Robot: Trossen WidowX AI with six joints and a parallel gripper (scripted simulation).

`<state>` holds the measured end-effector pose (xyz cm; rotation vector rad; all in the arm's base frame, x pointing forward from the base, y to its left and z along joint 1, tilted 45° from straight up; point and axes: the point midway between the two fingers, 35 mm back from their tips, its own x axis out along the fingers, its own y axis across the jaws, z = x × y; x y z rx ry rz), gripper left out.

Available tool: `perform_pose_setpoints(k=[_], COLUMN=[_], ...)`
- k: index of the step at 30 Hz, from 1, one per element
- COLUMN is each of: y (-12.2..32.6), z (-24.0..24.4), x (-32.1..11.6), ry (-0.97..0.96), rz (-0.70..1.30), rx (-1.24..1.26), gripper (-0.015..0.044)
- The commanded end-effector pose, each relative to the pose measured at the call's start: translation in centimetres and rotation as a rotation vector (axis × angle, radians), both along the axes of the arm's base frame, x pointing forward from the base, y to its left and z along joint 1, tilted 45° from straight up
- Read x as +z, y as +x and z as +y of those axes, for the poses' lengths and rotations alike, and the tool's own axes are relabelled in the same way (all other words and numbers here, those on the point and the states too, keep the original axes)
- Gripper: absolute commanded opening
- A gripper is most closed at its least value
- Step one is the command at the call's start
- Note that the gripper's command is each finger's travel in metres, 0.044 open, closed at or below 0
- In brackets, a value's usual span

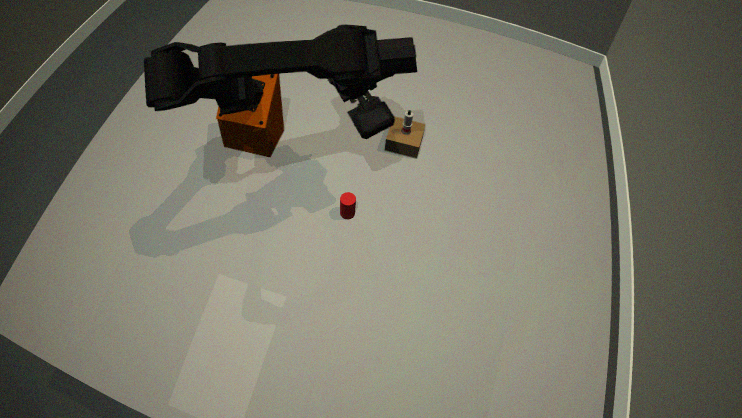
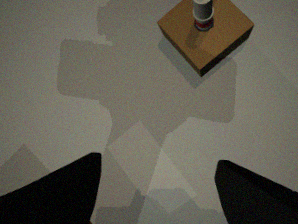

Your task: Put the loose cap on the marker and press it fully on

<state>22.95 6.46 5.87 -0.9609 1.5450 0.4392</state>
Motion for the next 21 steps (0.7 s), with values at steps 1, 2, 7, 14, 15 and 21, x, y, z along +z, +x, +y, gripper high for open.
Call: perform_pose_setpoints(k=[1,2,7,14,15,21], y=[2.8,3.3,4.4,4.2,4.4,4.7], z=[-5.3,-6.9,-12.1,-12.0,-12.5,-14.0], x=[1.8,2.4,4.6,4.0,3.4,1.6], ry=[-0.163,-0.208,-0.369,-0.369,-0.368,-0.37], rz=[-0.196,-0.249,-0.437,-0.437,-0.437,-0.438], rx=[-0.279,-0.352,-0.594,-0.594,-0.594,-0.593], gripper=[0.0251,0.0251,0.0251,0.0251,0.0251,0.0251])
